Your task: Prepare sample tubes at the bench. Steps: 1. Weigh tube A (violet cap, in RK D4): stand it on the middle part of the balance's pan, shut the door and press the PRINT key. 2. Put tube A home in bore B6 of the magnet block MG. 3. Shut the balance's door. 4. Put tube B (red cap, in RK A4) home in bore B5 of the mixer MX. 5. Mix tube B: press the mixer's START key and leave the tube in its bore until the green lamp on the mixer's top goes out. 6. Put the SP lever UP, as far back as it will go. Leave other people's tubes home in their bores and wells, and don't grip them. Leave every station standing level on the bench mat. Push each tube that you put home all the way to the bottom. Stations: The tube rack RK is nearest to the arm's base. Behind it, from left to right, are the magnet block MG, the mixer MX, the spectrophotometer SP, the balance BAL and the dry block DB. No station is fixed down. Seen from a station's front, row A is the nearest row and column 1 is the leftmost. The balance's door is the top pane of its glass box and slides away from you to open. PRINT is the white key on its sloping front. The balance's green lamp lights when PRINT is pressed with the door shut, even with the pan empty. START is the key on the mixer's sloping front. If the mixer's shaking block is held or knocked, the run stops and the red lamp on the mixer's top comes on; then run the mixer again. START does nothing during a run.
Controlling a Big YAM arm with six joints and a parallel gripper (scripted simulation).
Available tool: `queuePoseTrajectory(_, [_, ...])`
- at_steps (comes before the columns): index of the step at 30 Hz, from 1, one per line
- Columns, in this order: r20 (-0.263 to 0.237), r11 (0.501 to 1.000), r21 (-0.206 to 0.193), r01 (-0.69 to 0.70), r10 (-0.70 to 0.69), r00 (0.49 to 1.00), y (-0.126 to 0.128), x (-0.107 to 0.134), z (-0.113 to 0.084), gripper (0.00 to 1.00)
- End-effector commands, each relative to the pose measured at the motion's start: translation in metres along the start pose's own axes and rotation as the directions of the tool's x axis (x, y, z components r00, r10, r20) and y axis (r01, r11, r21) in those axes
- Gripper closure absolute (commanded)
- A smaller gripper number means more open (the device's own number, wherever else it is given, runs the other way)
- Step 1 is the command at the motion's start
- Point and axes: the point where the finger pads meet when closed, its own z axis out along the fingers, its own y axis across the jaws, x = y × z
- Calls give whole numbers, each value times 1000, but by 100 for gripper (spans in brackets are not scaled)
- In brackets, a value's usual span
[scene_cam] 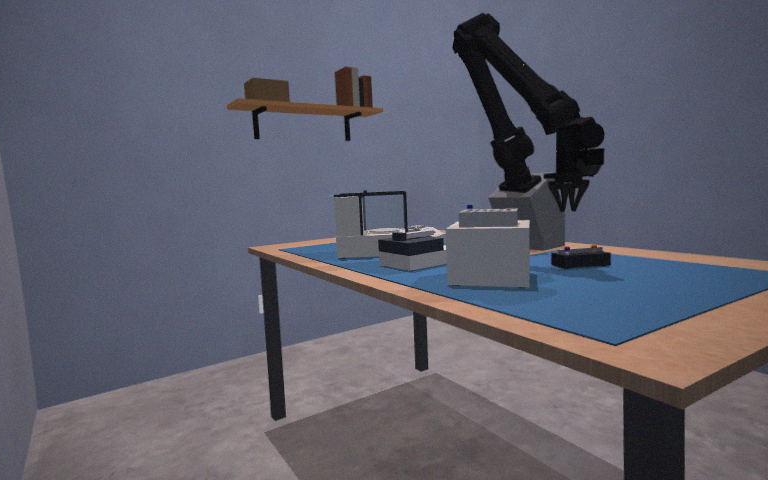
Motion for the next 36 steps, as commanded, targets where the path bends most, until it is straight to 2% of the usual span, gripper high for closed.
queuePoseTrajectory(1, [47, 1000, -1, -25, 25, 999, -1, -23, -23, 70])
queuePoseTrajectory(5, [47, 1000, -1, -25, 25, 999, -1, -24, -26, 70])
queuePoseTrajectory(6, [29, 1000, -1, -17, 17, 999, 2, -21, -22, 70])
queuePoseTrajectory(8, [48, 1000, -2, -26, 26, 999, -1, -24, -32, 70])
queuePoseTrajectory(20, [50, 1000, -3, -27, 27, 998, -1, -24, -53, 70])
queuePoseTrajectory(22, [50, 1000, -3, -27, 27, 998, -1, -24, -53, 70])
queuePoseTrajectory(23, [26, 1000, -2, -16, 16, 1000, 2, -21, -47, 70])
queuePoseTrajectory(25, [50, 1000, -4, -27, 27, 998, -1, -24, -58, 70])
queuePoseTrajectory(36, [51, 1000, -5, -28, 28, 998, -1, -24, -78, 70])
